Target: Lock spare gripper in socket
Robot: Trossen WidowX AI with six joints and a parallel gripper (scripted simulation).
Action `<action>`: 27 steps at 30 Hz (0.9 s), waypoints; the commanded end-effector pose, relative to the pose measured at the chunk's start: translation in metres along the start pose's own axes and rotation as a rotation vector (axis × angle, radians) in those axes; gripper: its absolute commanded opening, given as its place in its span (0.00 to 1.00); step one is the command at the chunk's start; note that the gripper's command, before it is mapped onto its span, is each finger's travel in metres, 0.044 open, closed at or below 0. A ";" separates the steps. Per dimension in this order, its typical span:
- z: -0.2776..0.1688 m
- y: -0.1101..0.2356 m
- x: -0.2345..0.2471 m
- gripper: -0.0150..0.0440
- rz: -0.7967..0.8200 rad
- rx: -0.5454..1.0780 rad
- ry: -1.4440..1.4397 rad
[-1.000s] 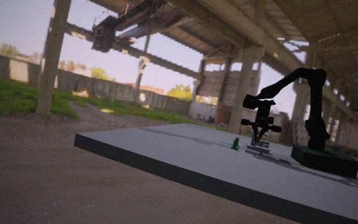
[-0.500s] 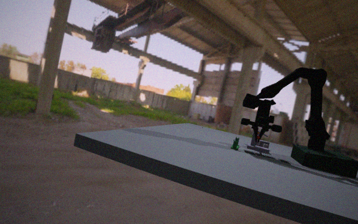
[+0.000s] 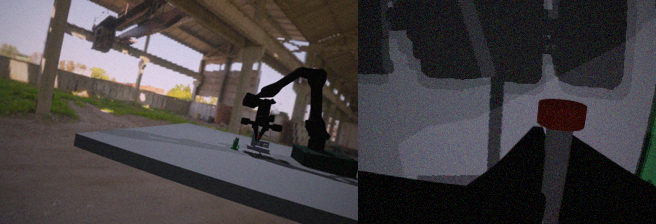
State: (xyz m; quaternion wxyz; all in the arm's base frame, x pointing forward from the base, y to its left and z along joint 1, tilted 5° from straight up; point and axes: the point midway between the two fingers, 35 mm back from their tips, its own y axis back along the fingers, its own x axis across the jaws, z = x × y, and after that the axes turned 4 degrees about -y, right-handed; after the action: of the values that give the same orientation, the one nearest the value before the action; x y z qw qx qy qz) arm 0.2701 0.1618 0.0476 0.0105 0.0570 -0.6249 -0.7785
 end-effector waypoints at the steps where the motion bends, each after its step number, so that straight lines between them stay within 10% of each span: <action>1: 0.004 0.001 -0.001 0.25 -0.001 -0.004 -0.006; 27: 0.026 -0.002 0.000 0.25 0.009 0.001 -0.010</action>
State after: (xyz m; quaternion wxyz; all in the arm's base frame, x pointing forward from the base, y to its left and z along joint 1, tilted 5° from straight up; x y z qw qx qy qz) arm 0.2663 0.1850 0.0498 0.0144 0.0515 -0.6237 -0.7798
